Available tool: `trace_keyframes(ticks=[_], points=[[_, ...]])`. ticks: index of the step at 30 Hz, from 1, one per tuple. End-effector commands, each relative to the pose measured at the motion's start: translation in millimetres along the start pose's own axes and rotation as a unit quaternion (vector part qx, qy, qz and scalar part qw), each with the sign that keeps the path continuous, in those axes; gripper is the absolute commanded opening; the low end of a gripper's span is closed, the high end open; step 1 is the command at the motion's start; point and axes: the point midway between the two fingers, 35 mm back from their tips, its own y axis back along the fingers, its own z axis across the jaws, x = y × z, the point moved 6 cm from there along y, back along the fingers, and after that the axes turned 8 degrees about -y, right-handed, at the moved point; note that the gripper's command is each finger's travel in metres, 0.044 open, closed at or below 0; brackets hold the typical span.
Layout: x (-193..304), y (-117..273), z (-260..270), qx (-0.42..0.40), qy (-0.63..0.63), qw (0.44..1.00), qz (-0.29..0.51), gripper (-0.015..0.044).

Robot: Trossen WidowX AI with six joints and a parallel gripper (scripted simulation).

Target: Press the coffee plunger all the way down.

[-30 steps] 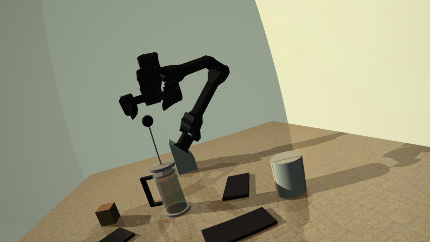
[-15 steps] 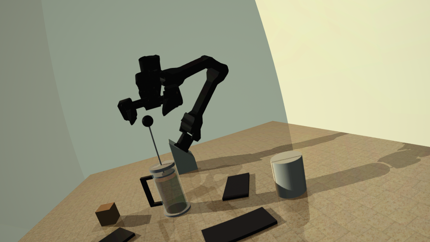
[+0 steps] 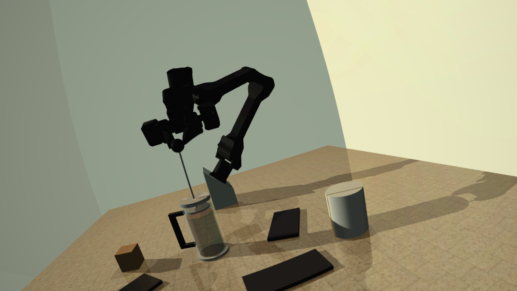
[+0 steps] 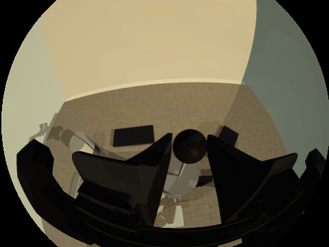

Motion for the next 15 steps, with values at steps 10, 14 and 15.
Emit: trace_keyframes(ticks=[10, 14, 15], points=[[2.3, -2.1, -1.0, 0.001, -0.002, 1.000, 0.000, 0.0121], [6.7, -6.2, -2.4, 0.002, -0.002, 1.000, 0.001, 0.0121], [7.9, -7.3, -2.8, 0.002, -0.001, 1.000, 0.001, 0.0121]])
